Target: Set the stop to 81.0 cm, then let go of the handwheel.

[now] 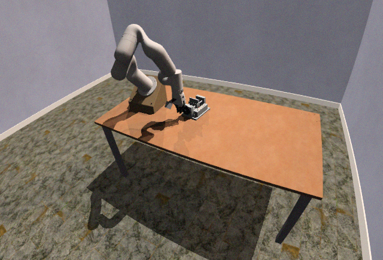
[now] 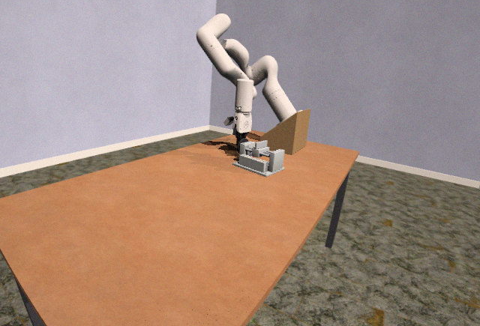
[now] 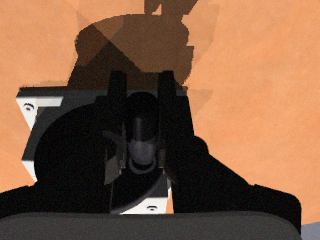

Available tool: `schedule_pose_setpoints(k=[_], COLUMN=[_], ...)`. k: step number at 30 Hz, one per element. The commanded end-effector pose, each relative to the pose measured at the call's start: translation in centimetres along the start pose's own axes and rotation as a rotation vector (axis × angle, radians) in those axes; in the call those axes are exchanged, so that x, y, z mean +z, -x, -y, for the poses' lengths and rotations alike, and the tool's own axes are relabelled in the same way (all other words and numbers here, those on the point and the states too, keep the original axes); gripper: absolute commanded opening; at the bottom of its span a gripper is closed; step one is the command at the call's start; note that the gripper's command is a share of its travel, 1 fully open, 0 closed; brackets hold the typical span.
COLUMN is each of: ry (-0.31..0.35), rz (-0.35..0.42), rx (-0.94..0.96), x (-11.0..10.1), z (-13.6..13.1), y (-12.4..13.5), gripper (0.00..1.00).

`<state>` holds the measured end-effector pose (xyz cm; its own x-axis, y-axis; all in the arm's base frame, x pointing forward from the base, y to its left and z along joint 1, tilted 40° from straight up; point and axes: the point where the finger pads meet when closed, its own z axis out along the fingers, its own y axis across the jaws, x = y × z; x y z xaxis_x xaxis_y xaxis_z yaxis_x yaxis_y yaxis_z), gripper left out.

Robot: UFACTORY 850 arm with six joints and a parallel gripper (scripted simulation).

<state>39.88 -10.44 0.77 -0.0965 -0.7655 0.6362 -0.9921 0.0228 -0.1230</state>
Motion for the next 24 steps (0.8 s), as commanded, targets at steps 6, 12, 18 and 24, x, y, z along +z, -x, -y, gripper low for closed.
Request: schedule_pose_setpoints(k=[6,12,18,24], ry=[-0.001,-0.001,-0.001,-0.001], rz=[0.001,0.001,0.001,0.001], rx=[0.0,0.0,0.0,0.0], x=[1.2,2.0,2.7,3.3], z=[-0.1,0.1,0.5,1.2], y=[0.0,0.0,0.0,0.0], gripper=[0.06,0.06,0.06,0.06])
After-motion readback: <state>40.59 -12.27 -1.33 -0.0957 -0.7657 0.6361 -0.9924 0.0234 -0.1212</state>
